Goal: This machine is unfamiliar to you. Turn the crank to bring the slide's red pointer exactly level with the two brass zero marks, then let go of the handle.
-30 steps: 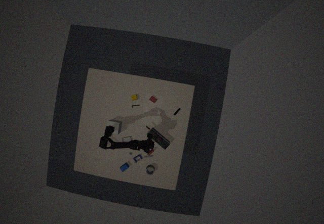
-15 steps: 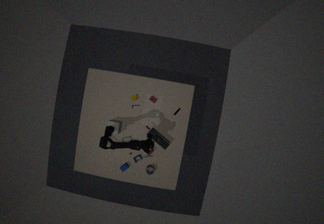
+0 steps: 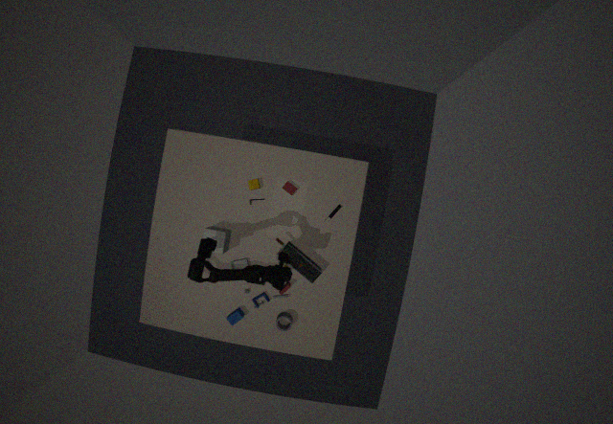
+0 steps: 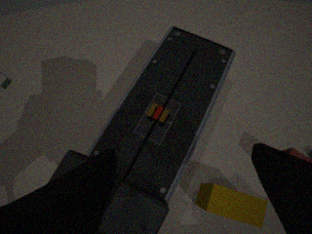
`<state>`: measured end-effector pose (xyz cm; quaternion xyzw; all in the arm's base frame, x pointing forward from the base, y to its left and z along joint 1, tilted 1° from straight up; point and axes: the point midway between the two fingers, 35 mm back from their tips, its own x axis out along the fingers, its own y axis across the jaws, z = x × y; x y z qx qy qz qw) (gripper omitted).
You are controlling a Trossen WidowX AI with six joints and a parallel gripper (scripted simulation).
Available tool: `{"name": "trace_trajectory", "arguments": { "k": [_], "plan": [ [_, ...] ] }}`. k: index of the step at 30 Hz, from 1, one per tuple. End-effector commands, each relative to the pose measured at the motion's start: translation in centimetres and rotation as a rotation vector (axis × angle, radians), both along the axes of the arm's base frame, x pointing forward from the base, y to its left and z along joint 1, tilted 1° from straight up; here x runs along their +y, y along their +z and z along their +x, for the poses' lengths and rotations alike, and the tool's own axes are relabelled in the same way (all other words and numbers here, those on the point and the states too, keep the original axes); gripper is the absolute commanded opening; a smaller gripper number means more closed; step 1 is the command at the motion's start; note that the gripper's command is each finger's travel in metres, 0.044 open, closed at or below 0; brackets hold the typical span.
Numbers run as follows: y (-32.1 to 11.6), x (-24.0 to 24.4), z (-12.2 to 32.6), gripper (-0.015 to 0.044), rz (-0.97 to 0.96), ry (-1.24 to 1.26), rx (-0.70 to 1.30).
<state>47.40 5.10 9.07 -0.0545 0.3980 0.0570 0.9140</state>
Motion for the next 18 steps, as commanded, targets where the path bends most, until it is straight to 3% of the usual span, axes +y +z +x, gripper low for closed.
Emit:
{"name": "trace_trajectory", "arguments": {
  "k": [1,16,18],
  "plan": [
    [0.0,-0.01,0.0,0.0414,-0.001,0.0,0.0],
    [0.0,-0.01,0.0,0.002,-0.001,0.0,0.0],
    [0.0,-0.01,0.0,0.0,-0.001,0.0,0.0]
  ]
}}
